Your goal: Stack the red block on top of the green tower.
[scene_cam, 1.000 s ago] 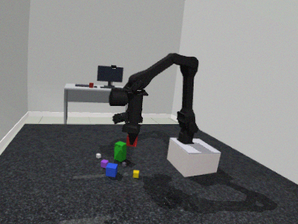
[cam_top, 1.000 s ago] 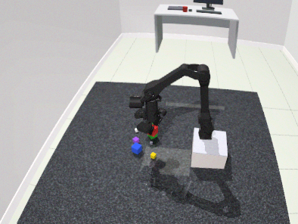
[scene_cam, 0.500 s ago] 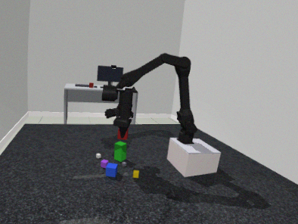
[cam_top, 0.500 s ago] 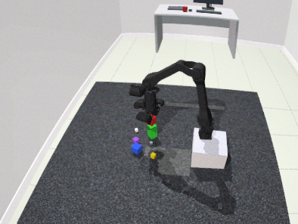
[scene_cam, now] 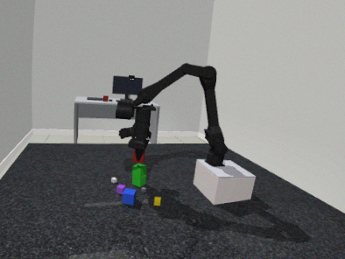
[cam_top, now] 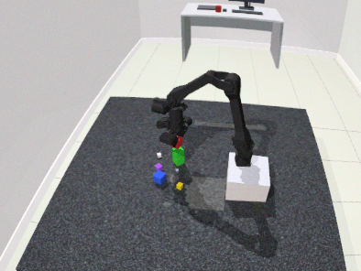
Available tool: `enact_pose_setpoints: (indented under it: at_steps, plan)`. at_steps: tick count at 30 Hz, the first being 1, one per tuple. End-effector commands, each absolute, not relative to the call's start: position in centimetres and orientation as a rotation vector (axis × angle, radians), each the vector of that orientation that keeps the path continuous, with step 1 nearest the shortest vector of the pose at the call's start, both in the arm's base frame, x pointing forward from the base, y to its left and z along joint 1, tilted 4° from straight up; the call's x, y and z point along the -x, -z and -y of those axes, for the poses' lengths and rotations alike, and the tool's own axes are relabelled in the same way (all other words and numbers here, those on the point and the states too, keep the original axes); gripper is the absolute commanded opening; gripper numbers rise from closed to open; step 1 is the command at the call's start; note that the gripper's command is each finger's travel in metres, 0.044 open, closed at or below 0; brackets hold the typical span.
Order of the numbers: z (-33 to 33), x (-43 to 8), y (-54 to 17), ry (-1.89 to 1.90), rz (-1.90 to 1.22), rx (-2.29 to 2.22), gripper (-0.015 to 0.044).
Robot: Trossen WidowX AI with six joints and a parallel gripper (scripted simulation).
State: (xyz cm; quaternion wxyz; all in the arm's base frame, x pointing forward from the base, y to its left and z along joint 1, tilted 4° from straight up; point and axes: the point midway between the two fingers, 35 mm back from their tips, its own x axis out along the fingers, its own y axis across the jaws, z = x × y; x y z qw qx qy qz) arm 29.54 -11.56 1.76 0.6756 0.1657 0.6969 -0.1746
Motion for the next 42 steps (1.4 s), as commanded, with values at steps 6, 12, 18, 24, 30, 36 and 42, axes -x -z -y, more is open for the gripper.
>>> enact_pose_setpoints:
  at_steps: [6, 12, 18, 24, 30, 36, 42]
  plan:
    - [11.4, -29.1, 0.4, 0.39, -1.586, -0.366, 0.0]
    - [11.4, -29.1, 0.4, 0.39, -1.586, -0.366, 0.0]
    - [11.4, -29.1, 0.4, 0.39, -1.586, -0.366, 0.0]
    - [11.4, -29.1, 0.5, 0.39, -1.586, -0.366, 0.0]
    - [11.4, -29.1, 0.5, 0.39, -1.586, -0.366, 0.0]
    - [11.4, -29.1, 0.2, 0.39, -1.586, -0.366, 0.0]
    - [11.3, -28.9, 0.4, 0.391, -1.592, -0.375, 0.0105]
